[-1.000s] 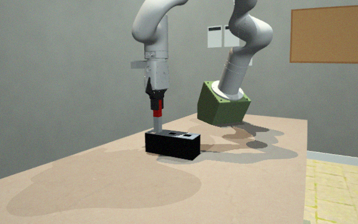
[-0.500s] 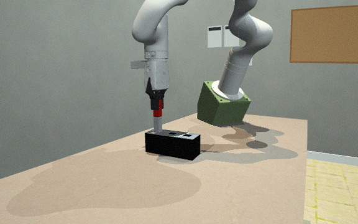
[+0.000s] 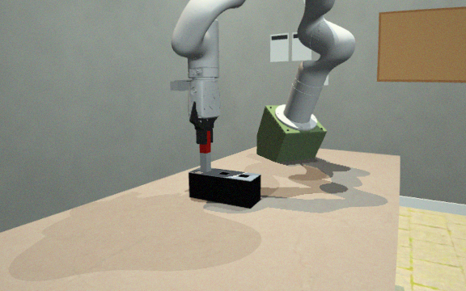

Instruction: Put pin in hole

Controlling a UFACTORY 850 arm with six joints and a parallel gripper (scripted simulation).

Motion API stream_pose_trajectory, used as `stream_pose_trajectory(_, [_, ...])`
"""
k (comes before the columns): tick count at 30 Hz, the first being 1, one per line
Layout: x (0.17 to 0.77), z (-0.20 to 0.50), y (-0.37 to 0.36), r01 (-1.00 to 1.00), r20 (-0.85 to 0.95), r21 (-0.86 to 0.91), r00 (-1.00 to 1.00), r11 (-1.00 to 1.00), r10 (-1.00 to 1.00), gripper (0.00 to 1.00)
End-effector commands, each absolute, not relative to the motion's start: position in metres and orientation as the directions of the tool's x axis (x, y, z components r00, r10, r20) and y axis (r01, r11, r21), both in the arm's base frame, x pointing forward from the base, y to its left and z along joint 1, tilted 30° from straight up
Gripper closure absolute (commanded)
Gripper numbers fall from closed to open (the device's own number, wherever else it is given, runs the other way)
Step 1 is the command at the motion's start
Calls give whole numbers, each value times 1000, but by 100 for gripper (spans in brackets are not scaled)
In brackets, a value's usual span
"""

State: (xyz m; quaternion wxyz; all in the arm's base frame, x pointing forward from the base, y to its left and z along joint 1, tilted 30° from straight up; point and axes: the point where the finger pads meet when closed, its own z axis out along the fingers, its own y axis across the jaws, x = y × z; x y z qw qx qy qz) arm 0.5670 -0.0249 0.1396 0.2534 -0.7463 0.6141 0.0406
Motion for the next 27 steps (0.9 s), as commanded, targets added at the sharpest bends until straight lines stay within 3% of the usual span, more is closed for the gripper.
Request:
stream_pose_trajectory(1, [568, 140, -25, -937, -371, -330, 243, -117, -896, 100])
stream_pose_trajectory(27, [570, 136, -25, -937, -371, -330, 243, -117, -896, 100])
